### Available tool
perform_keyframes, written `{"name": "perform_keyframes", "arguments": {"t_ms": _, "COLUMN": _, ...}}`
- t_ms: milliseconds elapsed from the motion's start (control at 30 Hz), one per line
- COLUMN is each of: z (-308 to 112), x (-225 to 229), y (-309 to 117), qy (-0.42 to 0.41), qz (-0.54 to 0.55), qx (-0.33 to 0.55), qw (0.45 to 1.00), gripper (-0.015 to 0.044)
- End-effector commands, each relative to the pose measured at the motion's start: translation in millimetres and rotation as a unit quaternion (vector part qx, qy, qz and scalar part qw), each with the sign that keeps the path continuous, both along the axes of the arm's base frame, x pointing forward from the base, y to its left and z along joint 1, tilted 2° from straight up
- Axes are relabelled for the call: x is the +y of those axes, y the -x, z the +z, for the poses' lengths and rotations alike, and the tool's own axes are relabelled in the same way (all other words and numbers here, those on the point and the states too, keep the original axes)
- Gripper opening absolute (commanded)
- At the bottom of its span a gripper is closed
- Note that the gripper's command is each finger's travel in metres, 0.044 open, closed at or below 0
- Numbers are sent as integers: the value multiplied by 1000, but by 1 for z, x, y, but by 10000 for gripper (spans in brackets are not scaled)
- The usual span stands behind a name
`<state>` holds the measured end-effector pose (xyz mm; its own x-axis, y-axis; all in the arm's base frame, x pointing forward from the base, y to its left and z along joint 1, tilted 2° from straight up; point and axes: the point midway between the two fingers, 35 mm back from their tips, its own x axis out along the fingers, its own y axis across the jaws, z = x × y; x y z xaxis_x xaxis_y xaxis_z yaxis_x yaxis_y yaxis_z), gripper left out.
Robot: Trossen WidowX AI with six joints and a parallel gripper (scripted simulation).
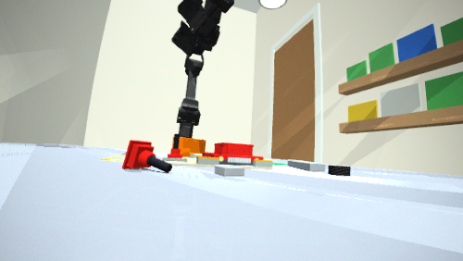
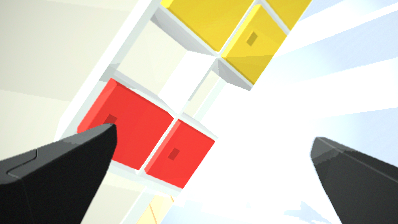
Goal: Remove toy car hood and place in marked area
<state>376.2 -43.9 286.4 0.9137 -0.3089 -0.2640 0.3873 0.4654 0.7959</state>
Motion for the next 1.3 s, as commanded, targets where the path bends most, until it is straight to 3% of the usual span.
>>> {"name": "perform_keyframes", "arguments": {"t_ms": 0, "z": -31, "x": 17, "y": -14, "qy": 41, "qz": 54, "qx": 95, "qw": 993, "gripper": 440}}
{"name": "perform_keyframes", "arguments": {"t_ms": 367, "z": -119, "x": 64, "y": -18, "qy": 133, "qz": 227, "qx": 338, "qw": 904, "gripper": 440}}
{"name": "perform_keyframes", "arguments": {"t_ms": 833, "z": -203, "x": 118, "y": 26, "qy": 168, "qz": 466, "qx": 555, "qw": 668, "gripper": 440}}
{"name": "perform_keyframes", "arguments": {"t_ms": 1267, "z": -205, "x": 121, "y": 24, "qy": 167, "qz": 469, "qx": 557, "qw": 665, "gripper": 440}}
